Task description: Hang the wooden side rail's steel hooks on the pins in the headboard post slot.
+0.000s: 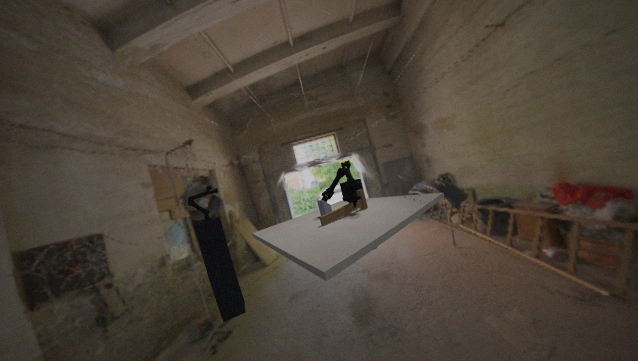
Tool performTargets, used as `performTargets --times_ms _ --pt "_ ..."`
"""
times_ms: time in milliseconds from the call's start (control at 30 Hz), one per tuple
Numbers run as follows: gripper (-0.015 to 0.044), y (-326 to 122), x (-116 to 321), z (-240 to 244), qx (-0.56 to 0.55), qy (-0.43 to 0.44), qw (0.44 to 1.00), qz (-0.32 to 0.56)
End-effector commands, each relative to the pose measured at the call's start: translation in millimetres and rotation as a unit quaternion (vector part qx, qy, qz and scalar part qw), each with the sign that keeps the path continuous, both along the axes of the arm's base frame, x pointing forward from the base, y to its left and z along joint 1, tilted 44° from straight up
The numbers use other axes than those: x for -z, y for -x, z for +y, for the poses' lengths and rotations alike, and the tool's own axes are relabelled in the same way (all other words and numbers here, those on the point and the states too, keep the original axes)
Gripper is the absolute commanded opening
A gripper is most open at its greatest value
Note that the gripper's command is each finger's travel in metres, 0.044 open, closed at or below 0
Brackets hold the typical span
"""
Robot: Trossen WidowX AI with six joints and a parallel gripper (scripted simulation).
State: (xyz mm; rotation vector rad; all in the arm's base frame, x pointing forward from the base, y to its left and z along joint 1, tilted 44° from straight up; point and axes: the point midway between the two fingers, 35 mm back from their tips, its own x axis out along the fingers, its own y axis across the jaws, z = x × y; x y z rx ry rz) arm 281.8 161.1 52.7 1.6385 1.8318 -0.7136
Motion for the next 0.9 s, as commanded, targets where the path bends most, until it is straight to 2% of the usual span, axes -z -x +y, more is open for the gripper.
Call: performTargets --times_ms 0,867 --pt "0.0 -1.2 -4.3 0.1 0.003 -0.002 1.0 -0.005" --pt "0.0 -3.2 -7.6 1.5 0.003 -0.002 1.0 -0.005"
